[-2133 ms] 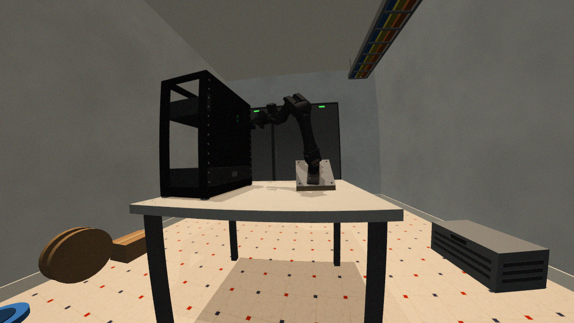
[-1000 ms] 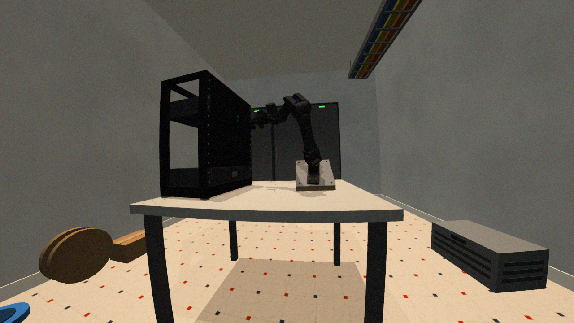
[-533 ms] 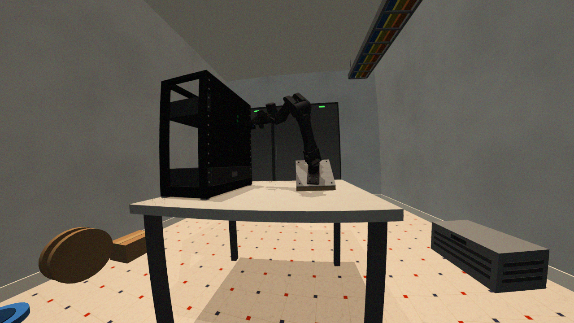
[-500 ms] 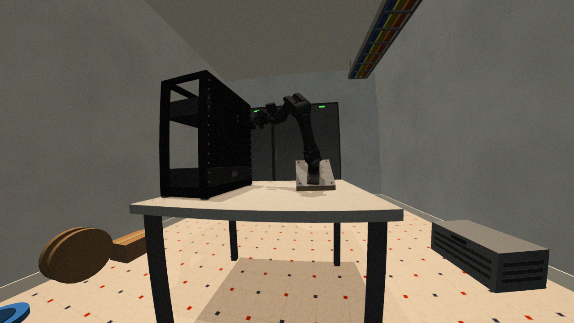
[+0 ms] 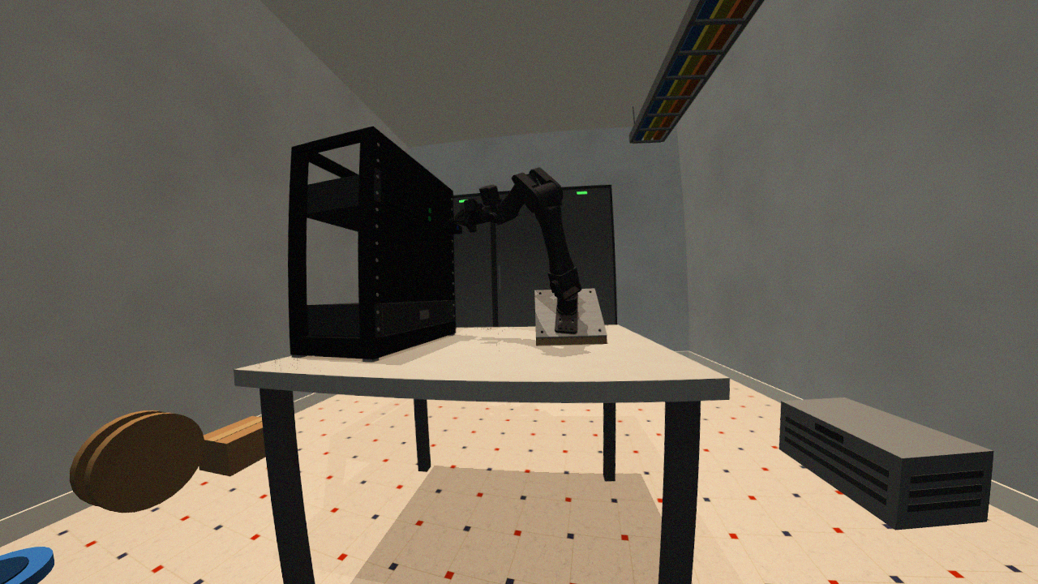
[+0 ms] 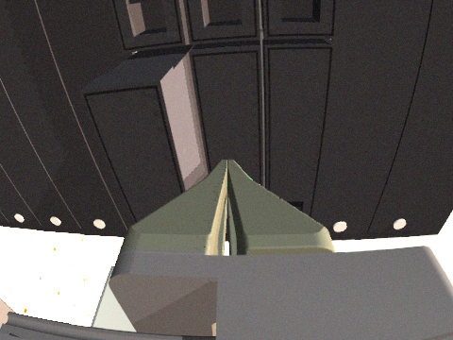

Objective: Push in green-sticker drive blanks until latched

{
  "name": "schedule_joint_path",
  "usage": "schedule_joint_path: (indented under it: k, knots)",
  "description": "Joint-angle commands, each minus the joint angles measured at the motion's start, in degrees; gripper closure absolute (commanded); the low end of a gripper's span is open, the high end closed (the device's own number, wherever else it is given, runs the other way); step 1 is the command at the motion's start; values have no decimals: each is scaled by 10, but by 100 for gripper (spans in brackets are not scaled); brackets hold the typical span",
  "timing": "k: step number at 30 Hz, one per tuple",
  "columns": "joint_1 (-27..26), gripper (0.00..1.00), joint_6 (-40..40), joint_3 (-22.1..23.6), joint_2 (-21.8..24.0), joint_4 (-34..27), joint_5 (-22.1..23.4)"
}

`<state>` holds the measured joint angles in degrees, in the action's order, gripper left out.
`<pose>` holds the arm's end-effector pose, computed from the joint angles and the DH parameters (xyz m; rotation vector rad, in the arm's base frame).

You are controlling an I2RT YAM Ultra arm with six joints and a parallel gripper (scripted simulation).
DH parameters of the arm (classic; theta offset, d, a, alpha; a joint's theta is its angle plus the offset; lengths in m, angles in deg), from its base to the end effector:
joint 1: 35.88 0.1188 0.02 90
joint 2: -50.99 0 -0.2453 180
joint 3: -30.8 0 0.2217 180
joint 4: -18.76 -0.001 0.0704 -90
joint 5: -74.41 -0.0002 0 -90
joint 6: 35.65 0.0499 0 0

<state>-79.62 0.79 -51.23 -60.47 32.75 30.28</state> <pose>0.3174 -0.2528 0.2100 -0.6902 1.6448 -0.4956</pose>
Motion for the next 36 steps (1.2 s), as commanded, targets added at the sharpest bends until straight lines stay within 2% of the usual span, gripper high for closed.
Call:
schedule_joint_path:
  k: [1, 36]
  knots:
    - [14, 100, 10, -42, 9, 42, -19]
    - [18, 100, 11, -55, 9, 31, -23]
